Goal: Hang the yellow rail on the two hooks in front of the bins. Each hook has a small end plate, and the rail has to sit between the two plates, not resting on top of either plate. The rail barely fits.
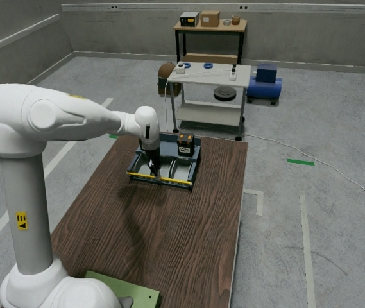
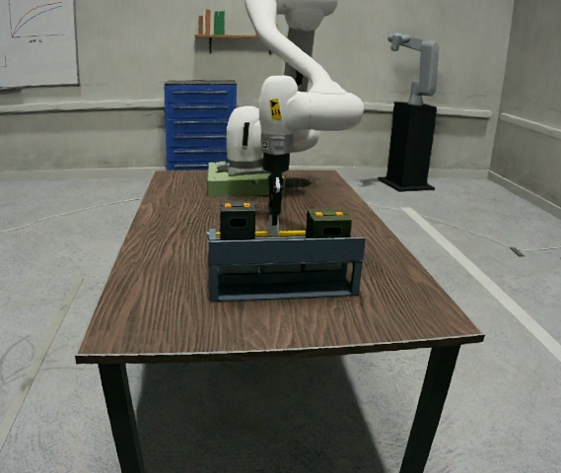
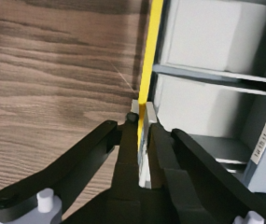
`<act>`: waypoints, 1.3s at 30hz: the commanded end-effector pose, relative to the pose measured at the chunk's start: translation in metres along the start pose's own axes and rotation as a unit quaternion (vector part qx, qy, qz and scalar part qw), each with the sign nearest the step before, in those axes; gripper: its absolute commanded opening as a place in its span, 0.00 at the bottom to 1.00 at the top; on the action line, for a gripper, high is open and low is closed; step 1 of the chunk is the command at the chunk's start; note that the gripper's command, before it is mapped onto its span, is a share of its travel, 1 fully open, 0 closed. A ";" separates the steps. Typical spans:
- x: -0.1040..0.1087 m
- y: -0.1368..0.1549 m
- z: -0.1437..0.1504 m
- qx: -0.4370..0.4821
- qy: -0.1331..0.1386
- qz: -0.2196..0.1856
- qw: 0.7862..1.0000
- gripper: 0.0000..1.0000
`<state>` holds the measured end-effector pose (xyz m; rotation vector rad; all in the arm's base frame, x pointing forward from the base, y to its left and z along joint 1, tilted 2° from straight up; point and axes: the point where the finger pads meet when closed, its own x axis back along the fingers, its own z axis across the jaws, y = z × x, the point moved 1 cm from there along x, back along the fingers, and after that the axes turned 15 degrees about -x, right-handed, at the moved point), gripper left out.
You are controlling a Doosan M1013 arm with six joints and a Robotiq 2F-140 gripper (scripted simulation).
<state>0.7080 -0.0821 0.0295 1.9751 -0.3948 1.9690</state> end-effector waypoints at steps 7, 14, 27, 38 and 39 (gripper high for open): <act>-0.002 0.000 0.000 0.002 0.000 0.001 1.000 0.10; -0.002 0.000 0.000 0.002 0.000 0.001 1.000 0.10; -0.003 0.000 0.000 0.002 0.000 0.001 1.000 0.10; -0.005 0.001 0.000 0.002 0.000 0.001 1.000 0.10; -0.005 0.001 0.000 0.002 0.000 0.001 1.000 0.10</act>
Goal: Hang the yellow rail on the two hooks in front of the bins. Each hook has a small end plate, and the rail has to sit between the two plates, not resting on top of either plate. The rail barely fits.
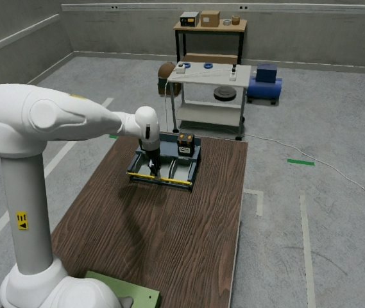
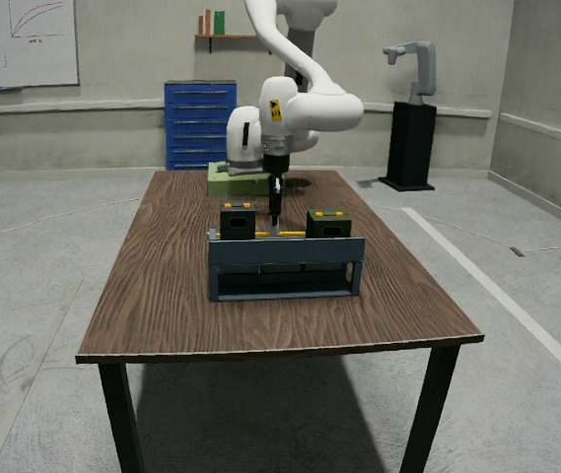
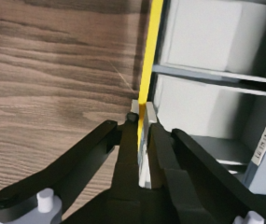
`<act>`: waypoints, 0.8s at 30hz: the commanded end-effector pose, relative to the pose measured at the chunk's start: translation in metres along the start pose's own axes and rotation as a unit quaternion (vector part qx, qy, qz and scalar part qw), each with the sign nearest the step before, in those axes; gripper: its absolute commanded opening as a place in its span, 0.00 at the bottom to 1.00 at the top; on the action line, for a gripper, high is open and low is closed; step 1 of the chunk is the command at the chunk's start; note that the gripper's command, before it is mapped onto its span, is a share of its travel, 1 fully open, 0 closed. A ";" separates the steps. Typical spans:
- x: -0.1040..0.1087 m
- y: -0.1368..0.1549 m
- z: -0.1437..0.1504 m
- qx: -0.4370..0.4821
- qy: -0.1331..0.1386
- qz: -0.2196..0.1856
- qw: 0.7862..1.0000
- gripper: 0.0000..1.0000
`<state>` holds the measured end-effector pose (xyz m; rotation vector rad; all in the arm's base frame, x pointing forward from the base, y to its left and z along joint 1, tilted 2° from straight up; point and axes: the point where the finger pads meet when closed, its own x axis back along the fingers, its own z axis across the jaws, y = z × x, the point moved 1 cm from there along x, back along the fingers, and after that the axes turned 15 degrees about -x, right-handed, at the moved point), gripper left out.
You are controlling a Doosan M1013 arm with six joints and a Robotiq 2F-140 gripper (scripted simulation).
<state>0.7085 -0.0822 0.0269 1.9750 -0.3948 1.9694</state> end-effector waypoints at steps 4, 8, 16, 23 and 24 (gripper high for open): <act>-0.003 0.001 -0.001 0.002 0.000 0.001 1.000 0.10; -0.003 0.001 -0.001 0.002 0.000 0.001 1.000 0.10; -0.003 0.002 -0.001 0.002 0.000 0.001 1.000 0.10; -0.003 0.002 -0.001 0.002 0.000 0.001 1.000 0.10; -0.003 0.002 -0.001 0.002 0.000 0.001 1.000 0.10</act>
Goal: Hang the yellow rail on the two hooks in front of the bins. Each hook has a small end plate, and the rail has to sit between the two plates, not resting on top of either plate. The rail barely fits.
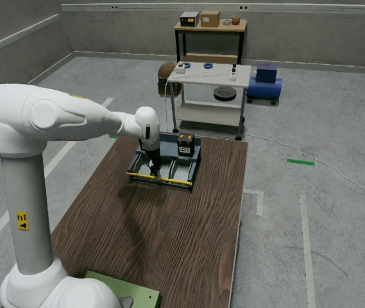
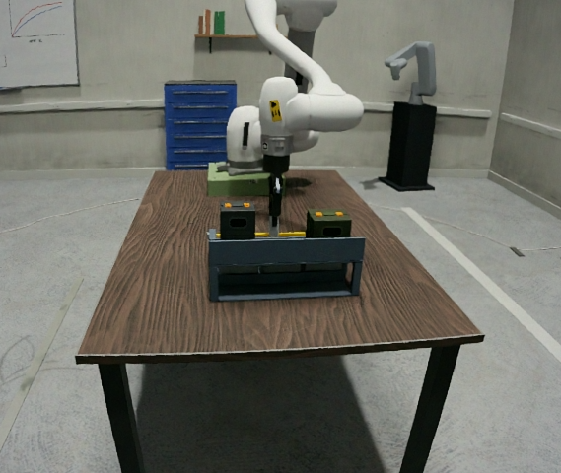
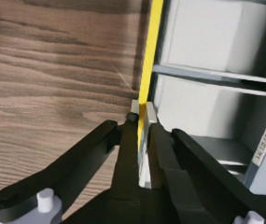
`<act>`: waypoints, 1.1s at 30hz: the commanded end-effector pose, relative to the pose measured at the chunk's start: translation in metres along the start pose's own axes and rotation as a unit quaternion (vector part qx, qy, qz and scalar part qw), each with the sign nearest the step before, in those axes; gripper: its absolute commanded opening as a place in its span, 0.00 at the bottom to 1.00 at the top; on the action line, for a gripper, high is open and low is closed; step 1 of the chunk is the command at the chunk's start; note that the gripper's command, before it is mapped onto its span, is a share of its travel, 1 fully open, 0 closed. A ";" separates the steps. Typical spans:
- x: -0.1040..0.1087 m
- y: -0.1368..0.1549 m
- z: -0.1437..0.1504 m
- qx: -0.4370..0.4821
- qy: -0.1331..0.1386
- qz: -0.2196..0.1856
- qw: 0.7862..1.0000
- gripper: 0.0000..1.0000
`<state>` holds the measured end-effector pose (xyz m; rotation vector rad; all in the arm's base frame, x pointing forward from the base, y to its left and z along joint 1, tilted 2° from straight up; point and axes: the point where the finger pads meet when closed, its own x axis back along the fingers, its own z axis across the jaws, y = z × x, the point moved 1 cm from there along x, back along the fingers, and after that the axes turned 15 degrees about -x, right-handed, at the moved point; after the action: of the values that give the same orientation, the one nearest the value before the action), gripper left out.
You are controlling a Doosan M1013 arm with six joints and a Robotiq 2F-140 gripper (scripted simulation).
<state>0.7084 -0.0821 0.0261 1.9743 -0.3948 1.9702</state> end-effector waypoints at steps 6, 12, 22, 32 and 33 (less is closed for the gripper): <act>0.000 0.000 0.000 0.000 0.000 0.000 1.000 0.37; 0.000 0.000 0.000 0.000 0.000 0.000 1.000 0.37; 0.000 0.000 0.000 0.000 0.000 0.000 1.000 0.37; 0.000 0.000 0.000 0.000 0.000 0.000 1.000 0.37; 0.000 0.000 0.000 0.000 0.000 0.000 1.000 0.37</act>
<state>0.7083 -0.0821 0.0261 1.9743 -0.3948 1.9702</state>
